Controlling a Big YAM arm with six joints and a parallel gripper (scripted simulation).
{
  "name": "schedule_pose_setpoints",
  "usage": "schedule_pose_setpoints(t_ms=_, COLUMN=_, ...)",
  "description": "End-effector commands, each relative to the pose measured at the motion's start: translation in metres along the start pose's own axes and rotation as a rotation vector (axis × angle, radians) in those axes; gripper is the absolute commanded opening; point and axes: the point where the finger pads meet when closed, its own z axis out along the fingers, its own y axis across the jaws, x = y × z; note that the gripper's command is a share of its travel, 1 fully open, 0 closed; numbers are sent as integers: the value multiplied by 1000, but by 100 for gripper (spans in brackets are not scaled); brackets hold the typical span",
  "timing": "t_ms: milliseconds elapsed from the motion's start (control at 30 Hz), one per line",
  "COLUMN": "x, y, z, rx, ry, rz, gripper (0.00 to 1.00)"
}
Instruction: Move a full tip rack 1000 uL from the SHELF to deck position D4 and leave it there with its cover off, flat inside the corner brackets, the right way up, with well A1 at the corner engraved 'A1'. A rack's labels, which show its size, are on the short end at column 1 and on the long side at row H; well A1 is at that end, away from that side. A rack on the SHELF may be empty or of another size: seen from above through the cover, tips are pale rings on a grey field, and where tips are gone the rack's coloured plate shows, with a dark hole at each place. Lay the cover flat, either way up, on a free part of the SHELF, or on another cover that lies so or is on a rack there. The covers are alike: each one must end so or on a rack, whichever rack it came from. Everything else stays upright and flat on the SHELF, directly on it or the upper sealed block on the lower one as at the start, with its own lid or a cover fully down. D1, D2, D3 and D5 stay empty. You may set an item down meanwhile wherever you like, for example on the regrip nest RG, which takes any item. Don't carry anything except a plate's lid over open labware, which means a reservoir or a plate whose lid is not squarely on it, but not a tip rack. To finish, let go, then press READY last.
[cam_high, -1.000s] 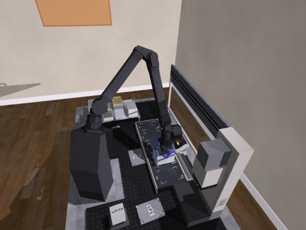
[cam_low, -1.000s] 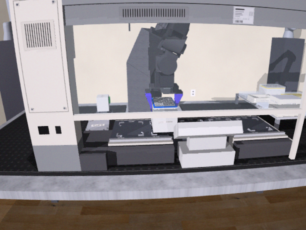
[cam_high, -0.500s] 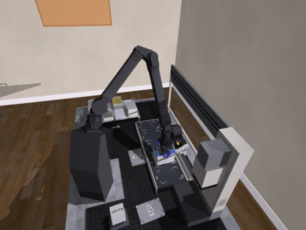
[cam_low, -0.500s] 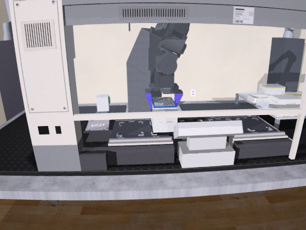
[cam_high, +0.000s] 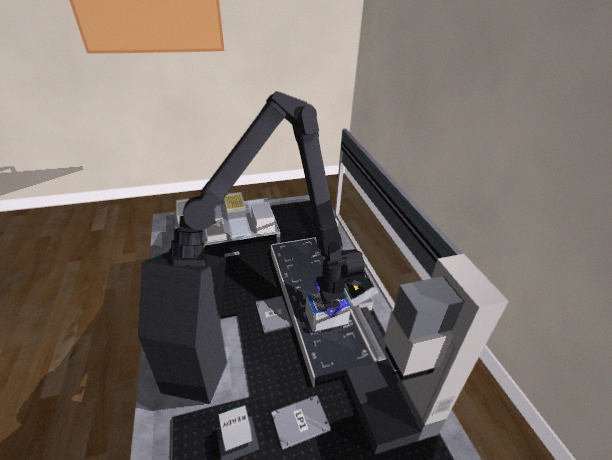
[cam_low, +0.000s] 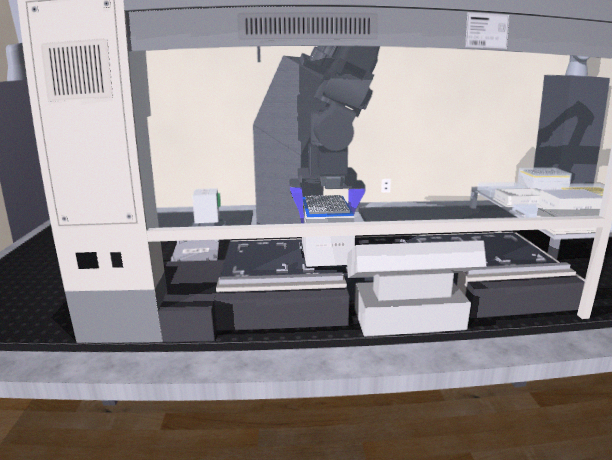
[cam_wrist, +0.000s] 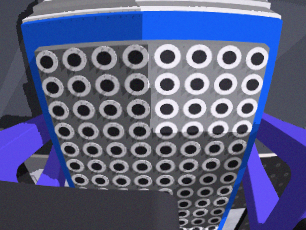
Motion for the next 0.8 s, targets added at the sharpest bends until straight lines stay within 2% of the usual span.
schedule_pose_setpoints(t_ms=0, x=-9, y=6, z=2, rx=-1, ry=-22, rz=-14, gripper=0)
schedule_pose_setpoints(t_ms=200, x=-16, y=8, z=0, rx=-2, ry=-35, rz=-19, gripper=0)
schedule_pose_setpoints(t_ms=300, x=-10, y=5, z=6, rx=0, ry=-22, rz=-13, gripper=0)
schedule_pose_setpoints(t_ms=400, x=-10, y=8, z=0, rx=-1, ry=-28, rz=-18, gripper=0)
schedule_pose_setpoints(t_ms=567, x=-7, y=6, z=8, rx=-1, ry=-18, rz=-12, gripper=0)
schedule_pose_setpoints(t_ms=767, x=-11, y=7, z=8, rx=-1, ry=-25, rz=-16, gripper=0)
